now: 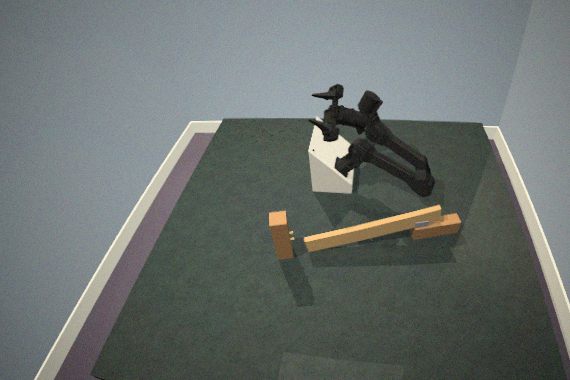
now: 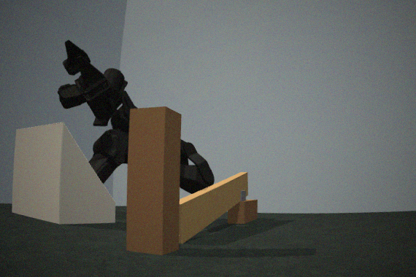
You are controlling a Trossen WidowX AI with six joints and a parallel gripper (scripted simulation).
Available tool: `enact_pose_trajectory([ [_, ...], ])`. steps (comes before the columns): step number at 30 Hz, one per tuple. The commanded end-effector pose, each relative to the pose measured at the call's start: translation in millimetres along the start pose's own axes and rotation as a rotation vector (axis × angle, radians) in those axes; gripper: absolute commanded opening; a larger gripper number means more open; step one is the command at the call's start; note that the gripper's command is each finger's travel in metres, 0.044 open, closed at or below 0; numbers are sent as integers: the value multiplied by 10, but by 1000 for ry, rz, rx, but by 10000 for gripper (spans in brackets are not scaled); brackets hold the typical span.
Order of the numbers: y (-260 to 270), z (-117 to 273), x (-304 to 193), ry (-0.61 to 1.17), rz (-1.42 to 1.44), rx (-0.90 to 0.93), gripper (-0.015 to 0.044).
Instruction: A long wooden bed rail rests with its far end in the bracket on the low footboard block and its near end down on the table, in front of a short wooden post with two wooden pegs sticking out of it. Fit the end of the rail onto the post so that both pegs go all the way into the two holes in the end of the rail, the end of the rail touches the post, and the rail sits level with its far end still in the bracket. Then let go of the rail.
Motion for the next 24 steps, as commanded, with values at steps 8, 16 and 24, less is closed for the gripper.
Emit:
enact_pose_trajectory([
  [8, -248, -215, -168, 18, 552, -285, 440],
  [16, -652, -446, -352, 262, 1239, -633, 440],
  [24, -1109, -587, -493, 689, 1766, -875, 440],
])
Point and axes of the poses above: the point midway between the two fingers, 35 mm back from their tips, its own z axis back along the fingers, its own y axis across the jaws, x = y × z, the point moved 4 cm from there along z, back along the fingers, and after that the axes turned 8 degrees about -z, right-handed, at the moved point
